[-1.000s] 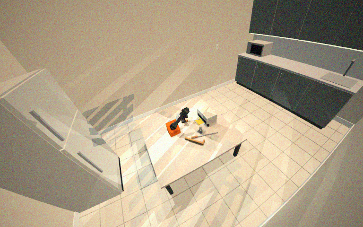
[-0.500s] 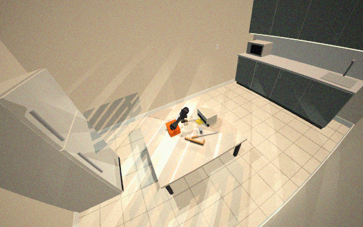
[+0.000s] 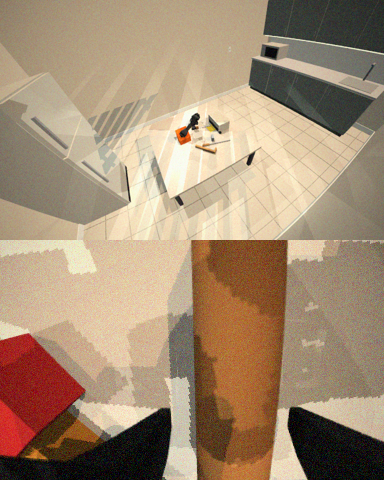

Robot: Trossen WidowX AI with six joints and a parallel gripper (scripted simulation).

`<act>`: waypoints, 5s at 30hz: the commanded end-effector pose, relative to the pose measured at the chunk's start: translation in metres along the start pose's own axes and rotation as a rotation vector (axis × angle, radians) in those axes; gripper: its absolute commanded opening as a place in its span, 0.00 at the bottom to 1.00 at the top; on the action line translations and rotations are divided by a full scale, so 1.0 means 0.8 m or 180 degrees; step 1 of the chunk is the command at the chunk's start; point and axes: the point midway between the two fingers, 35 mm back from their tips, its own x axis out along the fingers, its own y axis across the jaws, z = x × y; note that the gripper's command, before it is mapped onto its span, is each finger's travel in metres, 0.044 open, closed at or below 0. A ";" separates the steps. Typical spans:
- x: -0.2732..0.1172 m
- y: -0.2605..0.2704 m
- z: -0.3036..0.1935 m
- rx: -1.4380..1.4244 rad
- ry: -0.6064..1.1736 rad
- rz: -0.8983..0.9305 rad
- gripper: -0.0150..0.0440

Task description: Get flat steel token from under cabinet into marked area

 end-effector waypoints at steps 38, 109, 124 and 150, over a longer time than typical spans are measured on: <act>0.002 0.001 0.018 0.0007 -0.0002 0.0007 0.25; 0.001 0.003 0.147 0.0015 -0.0013 0.0000 0.25; 0.001 0.003 0.169 0.0017 -0.0015 0.0000 0.25; 0.000 0.003 0.205 0.0020 -0.0019 -0.0001 0.25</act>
